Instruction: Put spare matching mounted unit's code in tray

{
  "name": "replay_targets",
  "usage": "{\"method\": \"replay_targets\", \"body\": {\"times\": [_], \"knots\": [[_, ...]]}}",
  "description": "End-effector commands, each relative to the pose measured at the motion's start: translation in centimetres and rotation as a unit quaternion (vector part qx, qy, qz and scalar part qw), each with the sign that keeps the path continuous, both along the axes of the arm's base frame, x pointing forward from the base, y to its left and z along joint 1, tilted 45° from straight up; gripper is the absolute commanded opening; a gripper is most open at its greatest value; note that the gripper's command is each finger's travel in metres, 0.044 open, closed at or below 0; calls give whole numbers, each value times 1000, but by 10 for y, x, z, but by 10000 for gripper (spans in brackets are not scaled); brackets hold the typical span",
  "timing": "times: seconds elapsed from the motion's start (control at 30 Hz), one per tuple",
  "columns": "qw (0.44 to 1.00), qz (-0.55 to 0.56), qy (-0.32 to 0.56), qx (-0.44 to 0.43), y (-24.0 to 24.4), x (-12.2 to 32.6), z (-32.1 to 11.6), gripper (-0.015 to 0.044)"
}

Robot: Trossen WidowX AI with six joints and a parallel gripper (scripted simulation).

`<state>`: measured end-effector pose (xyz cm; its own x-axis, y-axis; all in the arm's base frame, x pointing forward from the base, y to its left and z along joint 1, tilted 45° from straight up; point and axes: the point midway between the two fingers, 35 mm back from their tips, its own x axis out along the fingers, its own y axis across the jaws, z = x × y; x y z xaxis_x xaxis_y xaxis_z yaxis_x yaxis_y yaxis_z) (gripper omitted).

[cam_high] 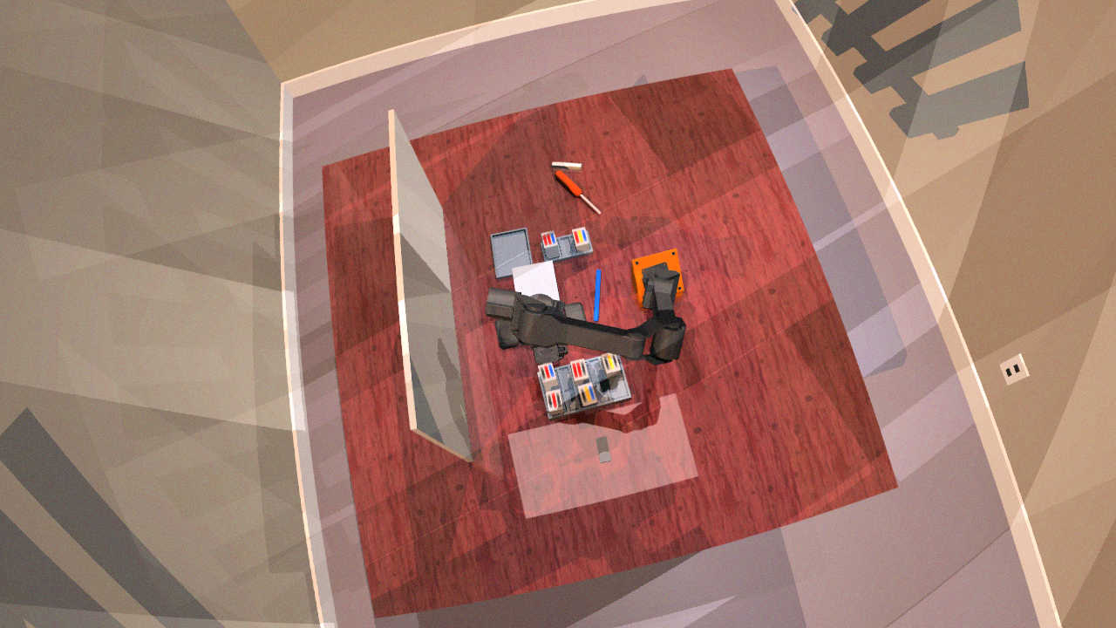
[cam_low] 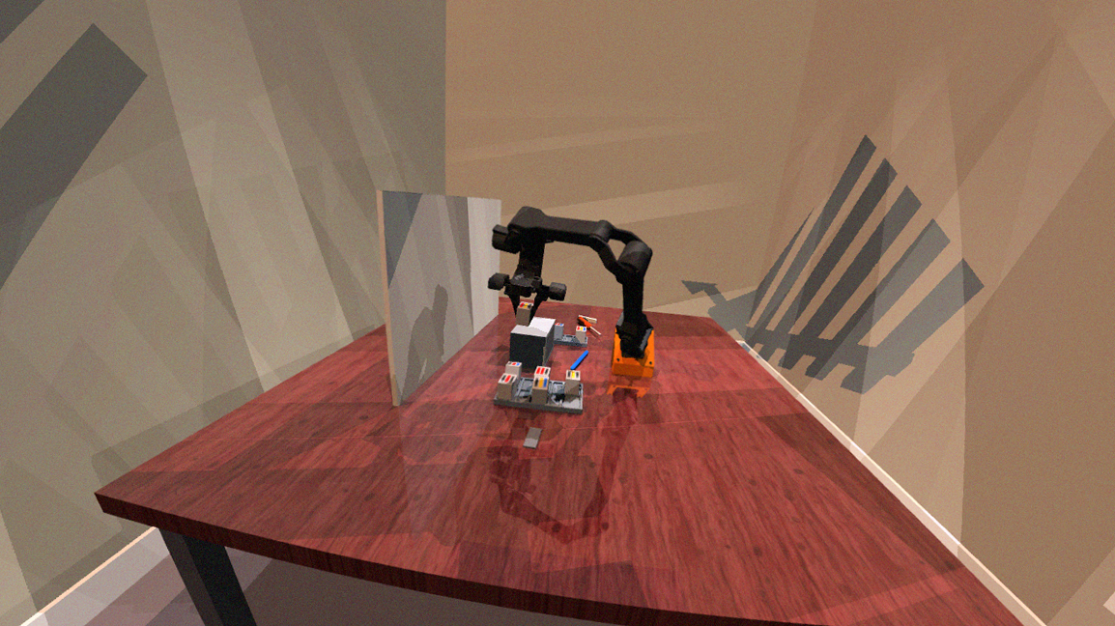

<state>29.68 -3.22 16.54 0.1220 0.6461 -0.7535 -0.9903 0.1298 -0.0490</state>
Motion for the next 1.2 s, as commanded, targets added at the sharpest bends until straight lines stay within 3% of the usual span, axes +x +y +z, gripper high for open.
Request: {"method": "replay_targets", "body": {"times": [0.0, 1.17], "knots": [[1000, 1, 2, -3, -16, 10, -12, 0], [1000, 23, 11, 4, -147, 42, -144, 0]]}}
